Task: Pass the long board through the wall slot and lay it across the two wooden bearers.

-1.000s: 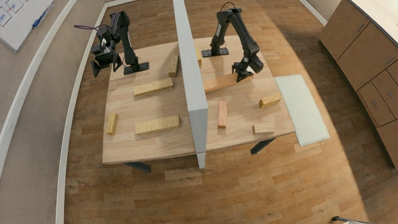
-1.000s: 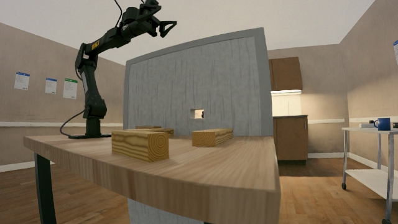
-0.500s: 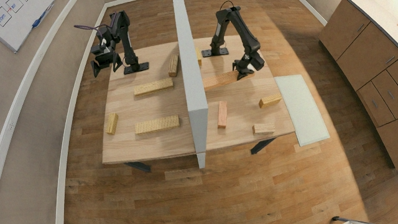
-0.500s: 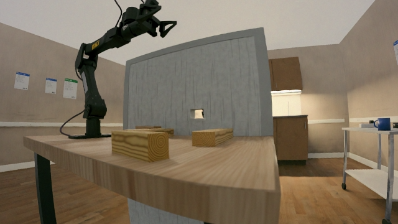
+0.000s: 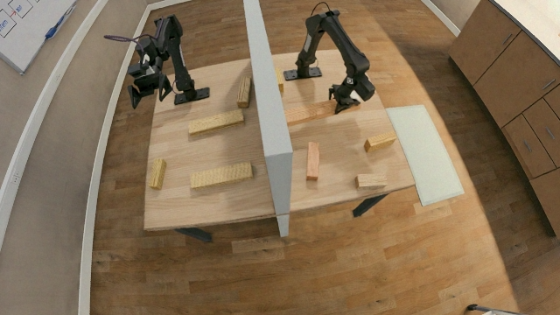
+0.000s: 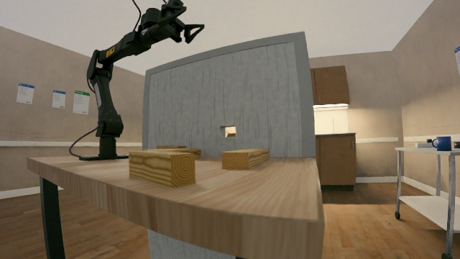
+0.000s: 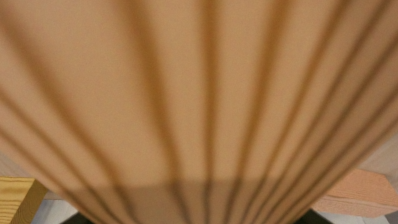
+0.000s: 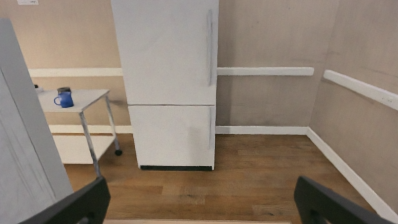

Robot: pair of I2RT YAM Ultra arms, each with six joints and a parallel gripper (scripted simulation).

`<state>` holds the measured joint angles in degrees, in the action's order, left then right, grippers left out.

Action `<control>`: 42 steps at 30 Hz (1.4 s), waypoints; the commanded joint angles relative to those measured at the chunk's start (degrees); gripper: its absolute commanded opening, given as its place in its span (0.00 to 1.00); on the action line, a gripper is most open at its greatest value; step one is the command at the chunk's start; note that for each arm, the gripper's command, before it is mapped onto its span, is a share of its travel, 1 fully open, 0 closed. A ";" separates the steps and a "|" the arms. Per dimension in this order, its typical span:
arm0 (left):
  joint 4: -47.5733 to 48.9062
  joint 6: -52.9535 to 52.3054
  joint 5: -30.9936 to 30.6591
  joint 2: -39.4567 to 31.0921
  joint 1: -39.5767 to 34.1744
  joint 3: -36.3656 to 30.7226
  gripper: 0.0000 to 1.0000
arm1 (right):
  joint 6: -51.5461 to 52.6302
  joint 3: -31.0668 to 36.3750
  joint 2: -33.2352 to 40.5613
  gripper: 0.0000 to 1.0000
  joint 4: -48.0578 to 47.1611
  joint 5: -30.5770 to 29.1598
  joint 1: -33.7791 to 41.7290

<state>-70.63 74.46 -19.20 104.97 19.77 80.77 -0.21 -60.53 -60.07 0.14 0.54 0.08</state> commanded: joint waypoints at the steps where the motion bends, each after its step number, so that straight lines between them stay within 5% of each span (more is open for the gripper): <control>1: -5.78 -2.39 -2.14 2.41 -2.07 8.34 0.00 | 0.29 -2.47 1.19 1.00 0.41 -0.56 -0.14; 9: -11.41 -4.07 -1.67 8.14 -4.18 18.59 0.00 | 0.29 -2.47 1.19 1.00 0.41 -0.56 -0.14; 42: -8.75 -3.26 -1.57 6.58 -3.97 19.15 0.00 | 0.29 -2.47 1.19 1.00 0.41 -0.56 -0.14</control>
<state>-78.85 70.87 -19.14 113.95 16.10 97.21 -0.21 -60.53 -60.07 0.14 0.54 0.08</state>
